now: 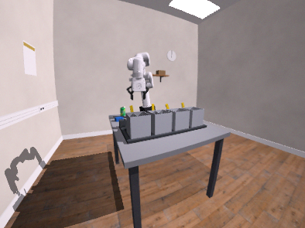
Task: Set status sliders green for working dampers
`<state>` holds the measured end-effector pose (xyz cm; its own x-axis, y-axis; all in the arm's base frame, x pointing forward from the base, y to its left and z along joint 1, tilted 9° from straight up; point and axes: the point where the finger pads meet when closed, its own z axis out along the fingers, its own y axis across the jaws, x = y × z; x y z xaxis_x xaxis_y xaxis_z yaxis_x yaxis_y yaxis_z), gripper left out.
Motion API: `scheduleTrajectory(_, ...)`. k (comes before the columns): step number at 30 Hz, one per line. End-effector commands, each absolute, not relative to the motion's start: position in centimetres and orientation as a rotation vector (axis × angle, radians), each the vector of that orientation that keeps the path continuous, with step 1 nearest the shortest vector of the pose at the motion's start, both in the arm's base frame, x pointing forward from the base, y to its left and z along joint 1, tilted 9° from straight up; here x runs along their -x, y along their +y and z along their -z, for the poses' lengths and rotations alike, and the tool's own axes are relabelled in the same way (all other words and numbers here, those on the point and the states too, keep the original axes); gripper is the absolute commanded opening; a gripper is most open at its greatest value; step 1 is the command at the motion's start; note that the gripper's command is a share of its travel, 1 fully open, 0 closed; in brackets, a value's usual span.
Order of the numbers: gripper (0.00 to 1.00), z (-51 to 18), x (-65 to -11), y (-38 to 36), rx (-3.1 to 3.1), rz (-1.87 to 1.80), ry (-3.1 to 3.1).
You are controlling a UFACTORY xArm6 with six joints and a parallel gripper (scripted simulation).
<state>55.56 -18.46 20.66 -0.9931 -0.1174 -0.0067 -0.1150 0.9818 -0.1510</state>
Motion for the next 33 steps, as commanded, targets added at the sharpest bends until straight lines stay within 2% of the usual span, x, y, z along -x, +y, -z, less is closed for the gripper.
scheduleTrajectory(1,1.0,-20.98,-55.62,-19.17,0.197,0.241,3.097)
scheduleTrajectory(4,1.0,-20.98,-55.62,-19.17,0.197,0.241,3.097)
scheduleTrajectory(5,0.39,-20.98,-55.62,-19.17,0.197,0.241,3.097)
scheduleTrajectory(33,0.39,-20.98,-55.62,-19.17,0.197,0.241,3.097)
